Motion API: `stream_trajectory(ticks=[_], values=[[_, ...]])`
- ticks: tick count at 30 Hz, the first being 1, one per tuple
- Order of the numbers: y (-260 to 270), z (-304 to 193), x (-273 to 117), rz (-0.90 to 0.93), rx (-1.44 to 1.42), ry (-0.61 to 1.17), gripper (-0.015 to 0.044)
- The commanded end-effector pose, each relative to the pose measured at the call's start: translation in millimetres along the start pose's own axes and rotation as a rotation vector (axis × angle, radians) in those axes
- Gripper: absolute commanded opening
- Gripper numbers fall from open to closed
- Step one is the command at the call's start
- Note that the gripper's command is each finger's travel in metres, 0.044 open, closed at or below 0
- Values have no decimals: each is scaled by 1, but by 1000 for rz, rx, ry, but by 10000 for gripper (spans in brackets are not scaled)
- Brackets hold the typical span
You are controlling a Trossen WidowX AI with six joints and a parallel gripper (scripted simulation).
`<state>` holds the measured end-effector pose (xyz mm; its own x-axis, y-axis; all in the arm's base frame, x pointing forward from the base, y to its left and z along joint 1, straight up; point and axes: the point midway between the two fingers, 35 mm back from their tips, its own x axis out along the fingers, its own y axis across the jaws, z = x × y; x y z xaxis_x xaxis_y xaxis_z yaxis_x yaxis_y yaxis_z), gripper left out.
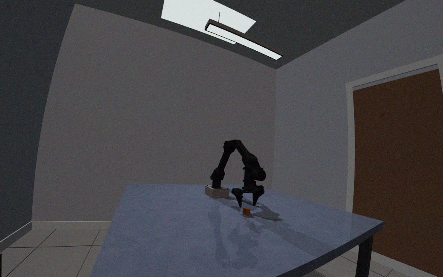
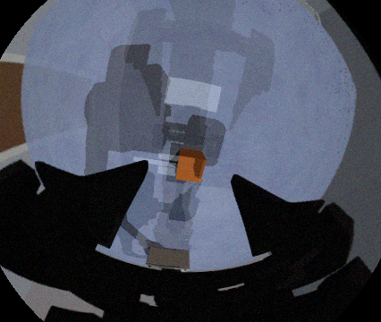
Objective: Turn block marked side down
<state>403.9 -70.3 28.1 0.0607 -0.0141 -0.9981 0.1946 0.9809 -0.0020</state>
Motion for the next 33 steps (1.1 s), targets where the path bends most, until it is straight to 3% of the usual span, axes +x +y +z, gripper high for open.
stream_trajectory(ticks=[1, 14, 26, 33], values=[[0, -4, 11, 3, -4, 15, 440], [0, -5, 29, 3, -4, 15, 440], [0, -5, 29, 3, -4, 15, 125], [0, -5, 29, 3, -4, 15, 78]])
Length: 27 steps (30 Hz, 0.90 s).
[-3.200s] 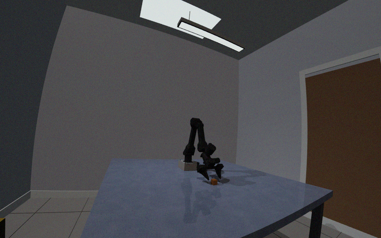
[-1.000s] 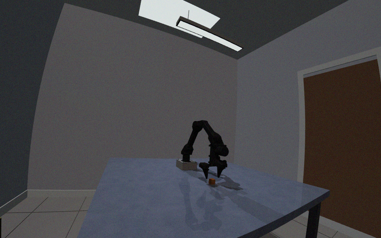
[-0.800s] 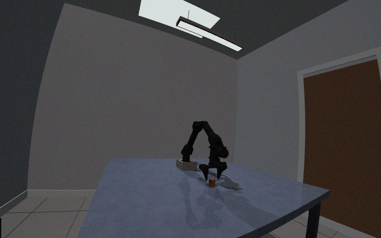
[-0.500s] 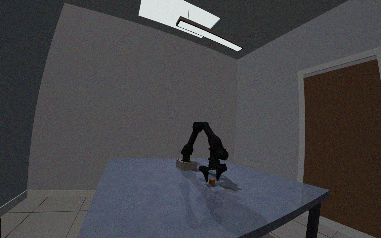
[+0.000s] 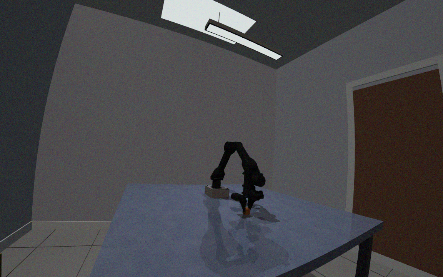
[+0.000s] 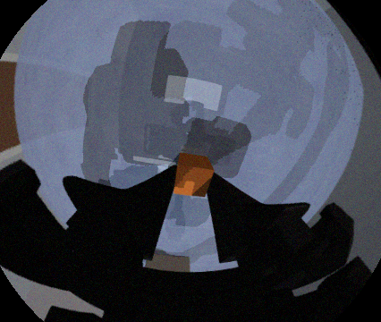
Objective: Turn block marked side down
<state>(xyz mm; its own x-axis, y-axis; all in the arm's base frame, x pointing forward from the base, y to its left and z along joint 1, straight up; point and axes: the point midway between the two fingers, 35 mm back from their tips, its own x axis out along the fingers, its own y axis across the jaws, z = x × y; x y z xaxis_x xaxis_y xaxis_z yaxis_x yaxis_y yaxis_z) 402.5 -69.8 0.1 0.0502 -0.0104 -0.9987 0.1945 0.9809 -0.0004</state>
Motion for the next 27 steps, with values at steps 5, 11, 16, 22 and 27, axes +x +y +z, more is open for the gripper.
stream_trajectory(ticks=[5, 11, 16, 22, 27], values=[[0, -2, 2, 2, -4, 4, 45], [0, -1, -13, 2, -4, 4, 0], [0, -1, -28, 2, -4, 4, 0], [0, 0, -25, 2, -4, -46, 0], [0, 2, -22, 2, -5, -118, 0]])
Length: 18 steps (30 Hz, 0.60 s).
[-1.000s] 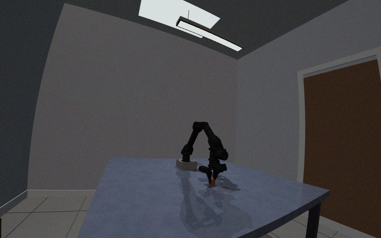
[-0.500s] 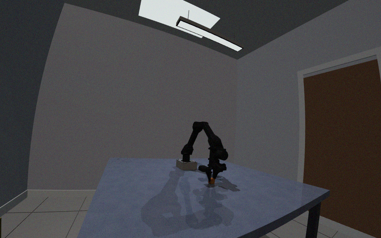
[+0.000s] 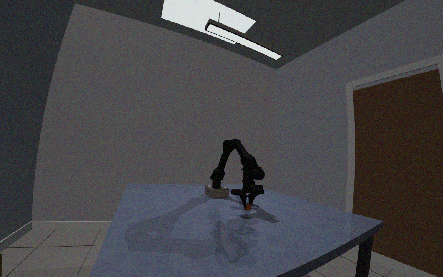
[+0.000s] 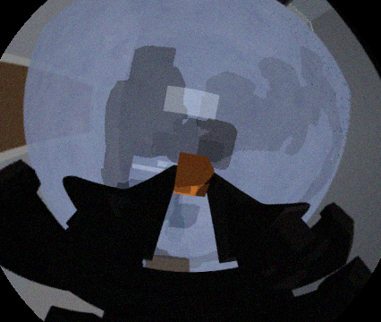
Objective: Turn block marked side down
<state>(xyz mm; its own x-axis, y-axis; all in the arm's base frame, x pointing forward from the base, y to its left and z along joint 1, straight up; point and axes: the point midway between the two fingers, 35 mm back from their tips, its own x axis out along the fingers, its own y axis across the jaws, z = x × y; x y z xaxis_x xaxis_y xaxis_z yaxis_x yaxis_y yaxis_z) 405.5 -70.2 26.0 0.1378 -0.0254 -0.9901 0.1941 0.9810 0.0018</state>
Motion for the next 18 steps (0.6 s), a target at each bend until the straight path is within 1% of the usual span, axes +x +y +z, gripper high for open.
stream_trajectory(ticks=[1, 18], values=[[0, -3, 5, 0, -5, -43, 0], [0, -5, 9, 0, -5, -287, 0]])
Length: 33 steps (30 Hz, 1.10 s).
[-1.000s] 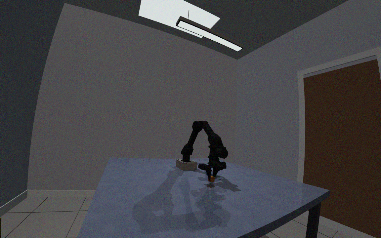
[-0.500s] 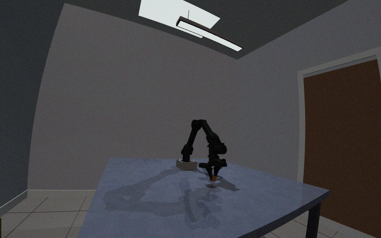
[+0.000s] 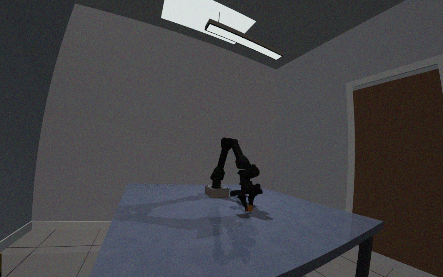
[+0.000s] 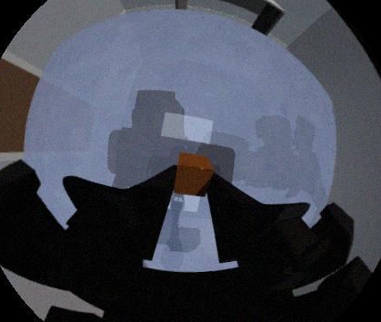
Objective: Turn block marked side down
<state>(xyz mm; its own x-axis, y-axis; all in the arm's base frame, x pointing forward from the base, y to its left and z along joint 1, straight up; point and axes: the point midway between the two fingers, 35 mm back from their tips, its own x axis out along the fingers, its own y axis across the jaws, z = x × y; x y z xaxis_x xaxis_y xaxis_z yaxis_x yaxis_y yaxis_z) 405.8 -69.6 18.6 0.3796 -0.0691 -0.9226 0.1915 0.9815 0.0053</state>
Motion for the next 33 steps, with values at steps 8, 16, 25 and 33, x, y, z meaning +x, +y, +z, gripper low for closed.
stream_trajectory(ticks=[8, 16, 25, 33], values=[[-1, -9, -2, -3, -3, -146, 0], [-1, -9, 6, -3, -3, -221, 0], [-1, -10, 23, 3, 6, -357, 0], [-1, -14, 29, 7, 11, -478, 0]])
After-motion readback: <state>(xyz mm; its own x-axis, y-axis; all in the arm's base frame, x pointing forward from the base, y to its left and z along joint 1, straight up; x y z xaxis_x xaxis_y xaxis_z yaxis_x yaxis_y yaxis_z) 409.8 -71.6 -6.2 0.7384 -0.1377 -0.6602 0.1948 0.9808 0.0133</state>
